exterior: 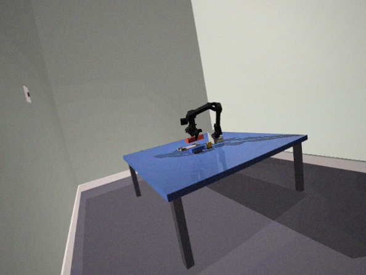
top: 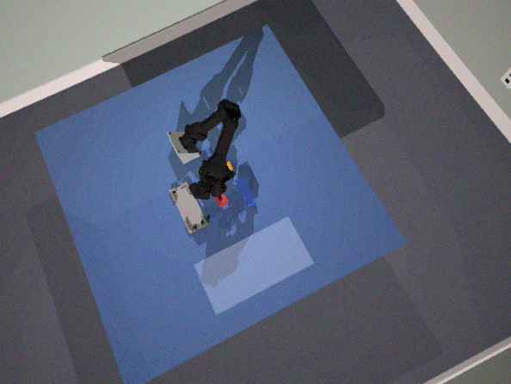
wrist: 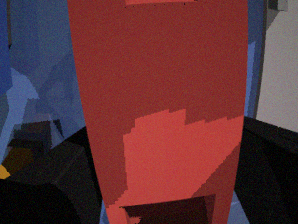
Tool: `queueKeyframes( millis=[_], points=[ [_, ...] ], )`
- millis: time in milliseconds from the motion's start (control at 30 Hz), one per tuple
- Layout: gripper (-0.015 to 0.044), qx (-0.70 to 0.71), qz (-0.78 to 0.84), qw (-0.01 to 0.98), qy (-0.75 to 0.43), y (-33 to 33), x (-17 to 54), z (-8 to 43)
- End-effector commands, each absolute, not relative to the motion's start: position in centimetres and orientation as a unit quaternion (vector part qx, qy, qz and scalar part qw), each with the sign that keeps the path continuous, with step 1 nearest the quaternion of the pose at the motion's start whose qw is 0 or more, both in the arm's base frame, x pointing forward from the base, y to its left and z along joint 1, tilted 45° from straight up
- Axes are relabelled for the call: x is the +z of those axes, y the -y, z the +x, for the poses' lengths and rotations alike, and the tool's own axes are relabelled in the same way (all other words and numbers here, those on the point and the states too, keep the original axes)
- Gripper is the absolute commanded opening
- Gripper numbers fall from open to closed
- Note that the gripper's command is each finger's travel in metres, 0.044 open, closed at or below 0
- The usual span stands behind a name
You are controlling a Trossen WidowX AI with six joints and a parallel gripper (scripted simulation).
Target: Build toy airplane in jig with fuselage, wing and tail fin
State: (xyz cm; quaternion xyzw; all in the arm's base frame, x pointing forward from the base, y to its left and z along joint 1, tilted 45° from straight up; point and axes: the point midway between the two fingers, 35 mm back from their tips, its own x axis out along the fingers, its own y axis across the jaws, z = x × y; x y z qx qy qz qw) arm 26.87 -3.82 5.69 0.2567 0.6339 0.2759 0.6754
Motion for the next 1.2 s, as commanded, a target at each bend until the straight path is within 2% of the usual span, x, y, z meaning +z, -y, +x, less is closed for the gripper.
queueKeyframes(
  millis=[0, 467, 1167],
  points=[
    [0.0000, 0.276, 0.254, 0.677, -0.633, 5.0, 6.9, 26.7],
    [0.0000, 0.279, 0.255, 0.676, -0.633, 6.9, 9.1, 26.0],
    [0.0000, 0.277, 0.253, 0.676, -0.634, 9.7, 3.4, 26.4]
  ],
)
